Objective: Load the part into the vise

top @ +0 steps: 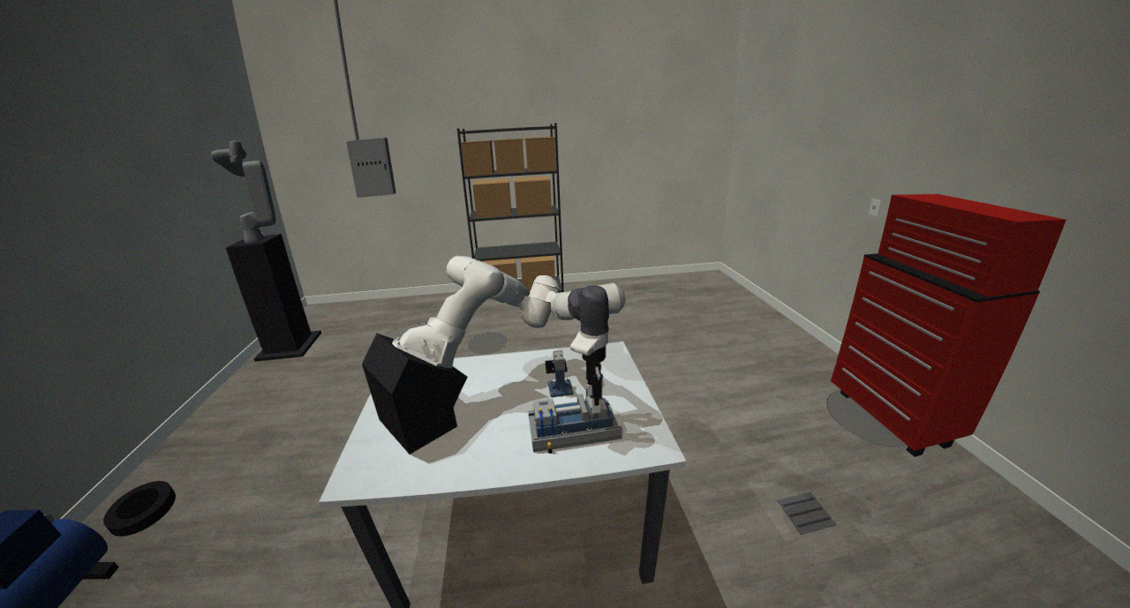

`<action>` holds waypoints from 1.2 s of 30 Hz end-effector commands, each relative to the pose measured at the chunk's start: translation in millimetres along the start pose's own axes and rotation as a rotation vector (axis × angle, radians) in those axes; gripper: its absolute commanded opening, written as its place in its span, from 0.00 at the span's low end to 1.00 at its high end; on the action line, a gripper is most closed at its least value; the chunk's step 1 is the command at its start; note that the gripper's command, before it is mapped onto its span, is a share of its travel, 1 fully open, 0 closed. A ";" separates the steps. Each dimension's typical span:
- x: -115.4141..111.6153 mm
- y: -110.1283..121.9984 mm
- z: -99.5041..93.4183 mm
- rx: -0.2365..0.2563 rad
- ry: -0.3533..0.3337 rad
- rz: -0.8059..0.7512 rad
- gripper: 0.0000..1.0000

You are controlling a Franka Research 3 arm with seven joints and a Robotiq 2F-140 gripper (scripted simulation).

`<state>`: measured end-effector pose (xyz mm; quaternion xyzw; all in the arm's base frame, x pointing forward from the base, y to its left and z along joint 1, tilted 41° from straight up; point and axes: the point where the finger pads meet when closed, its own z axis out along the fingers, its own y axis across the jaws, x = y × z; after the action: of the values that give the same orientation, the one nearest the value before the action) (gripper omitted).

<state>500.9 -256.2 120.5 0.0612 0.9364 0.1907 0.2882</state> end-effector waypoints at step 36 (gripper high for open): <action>-1.2 -1.2 -0.8 0.004 -0.006 0.006 0.47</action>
<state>500.8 -256.6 120.5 0.0616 0.9364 0.1901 0.2884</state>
